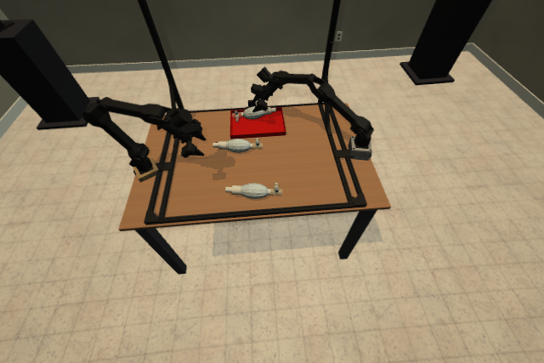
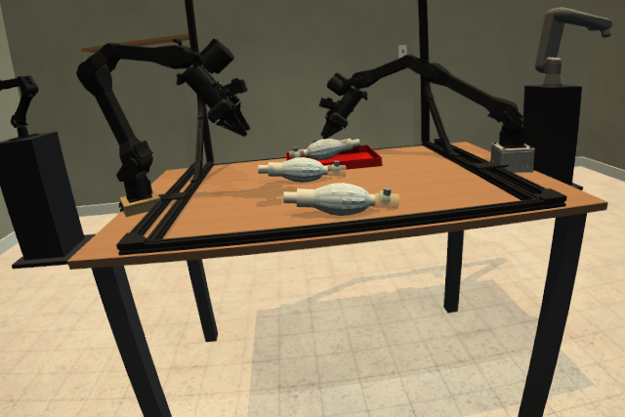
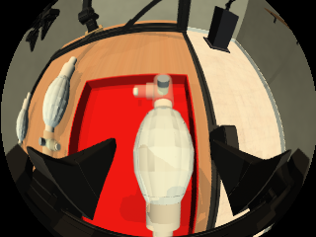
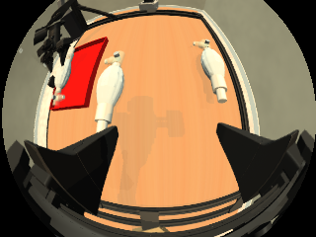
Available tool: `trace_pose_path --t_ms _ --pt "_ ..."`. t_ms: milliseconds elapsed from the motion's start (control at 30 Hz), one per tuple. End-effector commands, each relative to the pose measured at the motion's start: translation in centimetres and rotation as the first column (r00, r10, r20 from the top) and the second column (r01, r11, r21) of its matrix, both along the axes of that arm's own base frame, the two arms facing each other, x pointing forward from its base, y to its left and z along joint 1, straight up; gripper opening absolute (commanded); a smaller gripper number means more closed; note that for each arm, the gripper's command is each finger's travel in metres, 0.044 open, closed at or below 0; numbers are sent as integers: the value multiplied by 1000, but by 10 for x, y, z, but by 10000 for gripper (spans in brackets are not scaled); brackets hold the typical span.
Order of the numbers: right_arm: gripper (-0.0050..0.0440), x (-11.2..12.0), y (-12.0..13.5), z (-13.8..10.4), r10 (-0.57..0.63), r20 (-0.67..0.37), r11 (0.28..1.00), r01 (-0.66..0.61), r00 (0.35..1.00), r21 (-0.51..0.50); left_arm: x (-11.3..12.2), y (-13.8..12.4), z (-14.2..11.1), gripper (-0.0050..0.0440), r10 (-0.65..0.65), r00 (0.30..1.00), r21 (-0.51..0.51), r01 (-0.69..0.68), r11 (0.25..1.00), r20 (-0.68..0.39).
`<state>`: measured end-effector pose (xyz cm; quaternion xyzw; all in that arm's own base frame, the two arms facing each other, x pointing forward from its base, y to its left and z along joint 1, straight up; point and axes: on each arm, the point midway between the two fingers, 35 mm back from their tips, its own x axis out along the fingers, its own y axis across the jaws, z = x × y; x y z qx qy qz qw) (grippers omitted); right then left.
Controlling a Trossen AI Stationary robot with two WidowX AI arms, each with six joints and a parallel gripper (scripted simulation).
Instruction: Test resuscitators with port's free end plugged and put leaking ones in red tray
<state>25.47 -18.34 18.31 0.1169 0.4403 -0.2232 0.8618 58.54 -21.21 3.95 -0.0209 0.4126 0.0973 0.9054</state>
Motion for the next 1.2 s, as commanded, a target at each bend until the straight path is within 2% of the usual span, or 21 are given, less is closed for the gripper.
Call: trace_pose_path --t_ms 0,167,367,733,933,1167 --pt "440 0 0 1 -1 1 1000 1 1000 -1 12 -10 59 440 -28 991 -65 37 997 131" --pt "440 0 0 1 -1 1 1000 1 1000 -1 20 -18 125 440 -55 958 -124 93 988 280" --pt "440 0 0 1 -1 1 1000 1 1000 -1 20 -18 125 440 -55 958 -124 93 988 280" --pt "440 0 0 0 -1 0 1000 1 1000 -1 13 -22 269 440 -67 814 -194 216 957 578" --pt "440 0 0 0 -1 0 1000 1 1000 -1 13 -22 269 440 -67 814 -194 216 957 578" --pt "440 0 0 0 -1 0 1000 1 1000 0 -9 -18 357 440 -52 679 -202 289 936 732"
